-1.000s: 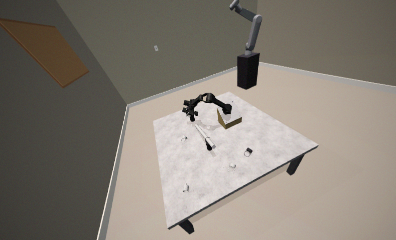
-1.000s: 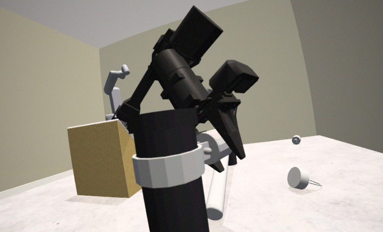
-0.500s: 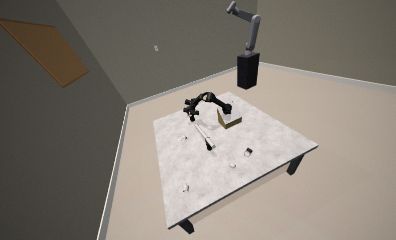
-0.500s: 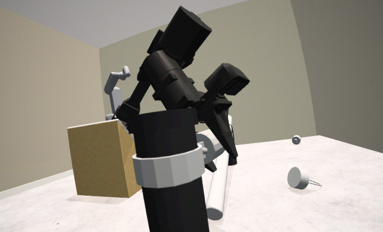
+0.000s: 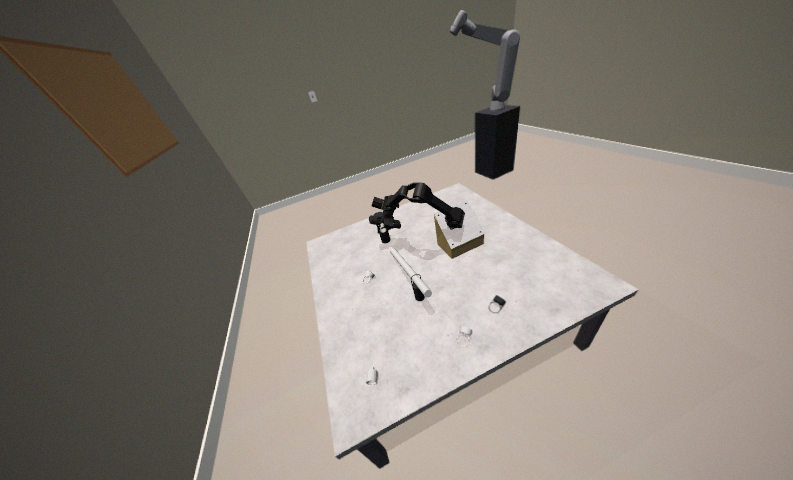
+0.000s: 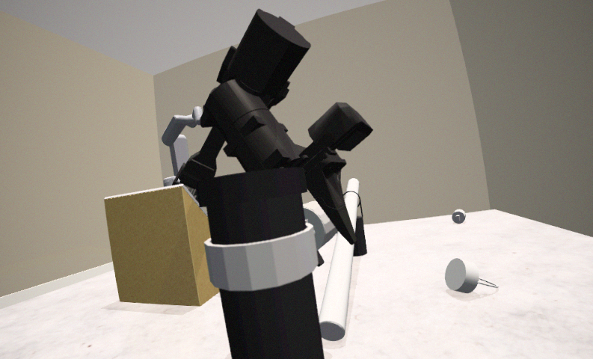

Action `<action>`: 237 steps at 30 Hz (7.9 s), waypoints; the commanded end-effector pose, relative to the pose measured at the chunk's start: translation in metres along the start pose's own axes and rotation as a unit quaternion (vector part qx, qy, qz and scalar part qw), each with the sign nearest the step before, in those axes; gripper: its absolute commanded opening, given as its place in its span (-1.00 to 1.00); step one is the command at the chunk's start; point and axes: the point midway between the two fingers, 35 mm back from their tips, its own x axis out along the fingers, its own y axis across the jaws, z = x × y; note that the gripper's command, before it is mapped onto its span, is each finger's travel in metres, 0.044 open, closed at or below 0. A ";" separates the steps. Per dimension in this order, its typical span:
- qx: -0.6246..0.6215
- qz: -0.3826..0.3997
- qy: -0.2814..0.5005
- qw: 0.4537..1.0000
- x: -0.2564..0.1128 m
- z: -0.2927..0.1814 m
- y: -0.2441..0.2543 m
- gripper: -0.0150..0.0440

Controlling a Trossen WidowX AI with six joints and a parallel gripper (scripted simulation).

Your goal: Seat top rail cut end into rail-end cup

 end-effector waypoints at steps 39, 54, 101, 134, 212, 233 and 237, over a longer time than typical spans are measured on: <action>-0.066 0.000 -0.037 0.997 -0.007 -0.001 0.012 -0.49; -0.067 0.000 -0.037 0.997 -0.010 0.001 0.011 0.58; 0.698 0.007 -0.004 0.716 -0.140 0.153 -0.015 1.00; -0.076 0.258 -0.024 0.963 -0.034 0.176 0.028 1.00; -0.075 0.259 -0.026 0.963 0.061 0.178 0.084 0.06; -0.097 0.251 0.044 0.962 0.026 0.168 0.058 -0.49; -0.109 0.247 0.089 0.959 0.005 0.162 0.045 -0.49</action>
